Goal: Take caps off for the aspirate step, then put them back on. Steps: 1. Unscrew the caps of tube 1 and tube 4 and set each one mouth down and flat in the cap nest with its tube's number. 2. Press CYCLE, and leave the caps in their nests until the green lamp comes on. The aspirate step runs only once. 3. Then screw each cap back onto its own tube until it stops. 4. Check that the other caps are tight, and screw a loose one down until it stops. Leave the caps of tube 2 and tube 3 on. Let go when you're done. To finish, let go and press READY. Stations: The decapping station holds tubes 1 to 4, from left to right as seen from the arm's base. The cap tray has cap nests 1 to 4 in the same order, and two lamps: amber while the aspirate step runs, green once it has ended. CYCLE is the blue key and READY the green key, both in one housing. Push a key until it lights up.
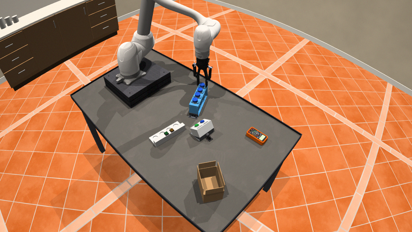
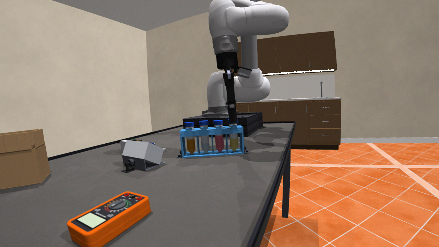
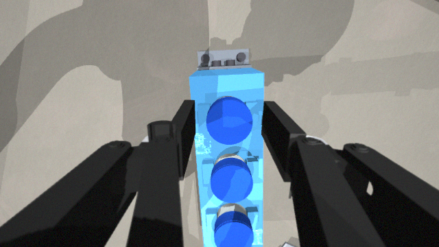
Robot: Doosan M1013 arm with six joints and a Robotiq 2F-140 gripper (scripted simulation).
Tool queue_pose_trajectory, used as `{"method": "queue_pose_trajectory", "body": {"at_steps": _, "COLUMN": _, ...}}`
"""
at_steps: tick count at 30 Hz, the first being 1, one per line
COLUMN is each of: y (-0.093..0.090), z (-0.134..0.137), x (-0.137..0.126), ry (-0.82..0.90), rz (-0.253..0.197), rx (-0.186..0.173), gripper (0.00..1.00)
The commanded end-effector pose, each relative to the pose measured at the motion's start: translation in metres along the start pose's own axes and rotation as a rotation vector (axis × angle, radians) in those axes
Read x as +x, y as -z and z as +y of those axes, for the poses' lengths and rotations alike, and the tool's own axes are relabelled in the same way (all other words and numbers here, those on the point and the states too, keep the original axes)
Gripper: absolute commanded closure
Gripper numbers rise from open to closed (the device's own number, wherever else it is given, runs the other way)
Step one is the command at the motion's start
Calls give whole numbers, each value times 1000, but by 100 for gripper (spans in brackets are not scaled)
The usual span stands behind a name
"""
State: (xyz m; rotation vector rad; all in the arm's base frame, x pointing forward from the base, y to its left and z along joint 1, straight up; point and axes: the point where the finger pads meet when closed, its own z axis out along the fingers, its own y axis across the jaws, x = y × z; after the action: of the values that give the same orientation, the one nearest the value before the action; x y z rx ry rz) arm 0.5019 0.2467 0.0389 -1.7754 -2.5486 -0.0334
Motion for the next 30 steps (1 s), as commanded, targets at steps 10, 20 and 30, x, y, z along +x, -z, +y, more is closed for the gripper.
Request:
{"method": "queue_pose_trajectory", "body": {"at_steps": 10, "y": 1, "z": 1, "x": 0, "ry": -457, "rz": -35, "rx": -7, "gripper": 59}}
{"method": "queue_pose_trajectory", "body": {"at_steps": 20, "y": 1, "z": 0, "x": 0, "ry": -457, "rz": -34, "rx": -7, "gripper": 70}}
{"method": "queue_pose_trajectory", "body": {"at_steps": 30, "y": 1, "z": 1, "x": 0, "ry": -257, "rz": -35, "rx": -3, "gripper": 70}}
